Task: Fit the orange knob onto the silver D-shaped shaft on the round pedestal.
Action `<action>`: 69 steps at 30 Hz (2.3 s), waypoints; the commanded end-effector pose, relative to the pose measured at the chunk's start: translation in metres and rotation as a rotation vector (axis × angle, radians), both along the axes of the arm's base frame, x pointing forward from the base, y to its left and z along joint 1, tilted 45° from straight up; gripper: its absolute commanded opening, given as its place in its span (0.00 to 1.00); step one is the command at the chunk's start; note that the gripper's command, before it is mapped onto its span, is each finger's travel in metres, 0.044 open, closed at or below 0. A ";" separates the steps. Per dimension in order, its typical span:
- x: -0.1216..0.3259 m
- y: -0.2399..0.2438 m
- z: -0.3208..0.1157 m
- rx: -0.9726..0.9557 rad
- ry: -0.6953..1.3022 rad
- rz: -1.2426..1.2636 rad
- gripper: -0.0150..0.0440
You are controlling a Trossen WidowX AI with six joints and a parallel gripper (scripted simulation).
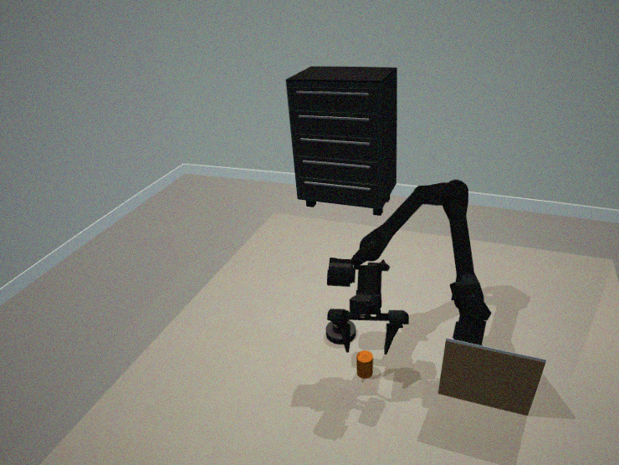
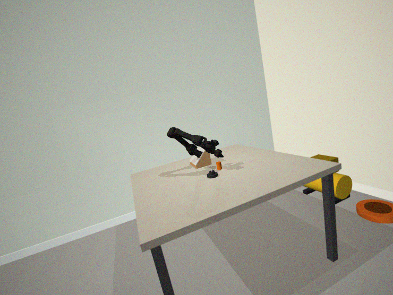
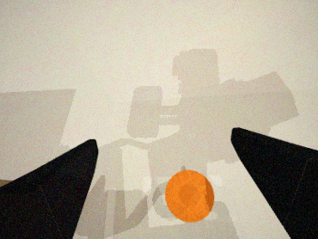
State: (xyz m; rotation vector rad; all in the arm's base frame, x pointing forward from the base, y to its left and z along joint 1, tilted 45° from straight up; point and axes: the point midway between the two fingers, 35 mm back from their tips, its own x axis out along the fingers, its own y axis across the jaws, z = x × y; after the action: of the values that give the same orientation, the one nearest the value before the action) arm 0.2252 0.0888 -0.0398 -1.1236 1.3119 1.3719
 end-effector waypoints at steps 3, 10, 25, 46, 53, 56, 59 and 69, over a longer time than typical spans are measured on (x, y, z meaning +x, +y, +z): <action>0.000 0.004 0.012 -0.570 -0.058 0.077 1.00; 0.008 0.015 0.027 -0.780 -0.190 0.142 1.00; 0.008 0.015 0.027 -0.793 -0.266 -0.049 1.00; 0.009 -0.021 -0.009 -0.796 -0.283 -0.091 1.00; 0.011 -0.027 -0.017 -0.795 -0.283 -0.090 1.00; 0.012 -0.031 -0.020 -0.795 -0.283 -0.090 1.00; 0.012 -0.034 -0.024 -0.795 -0.283 -0.090 1.00; 0.013 -0.045 -0.036 -0.795 -0.283 -0.090 1.00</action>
State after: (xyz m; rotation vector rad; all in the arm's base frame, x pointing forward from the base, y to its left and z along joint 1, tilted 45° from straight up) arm 0.2402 0.0502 -0.0702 -1.6704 1.7004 0.5694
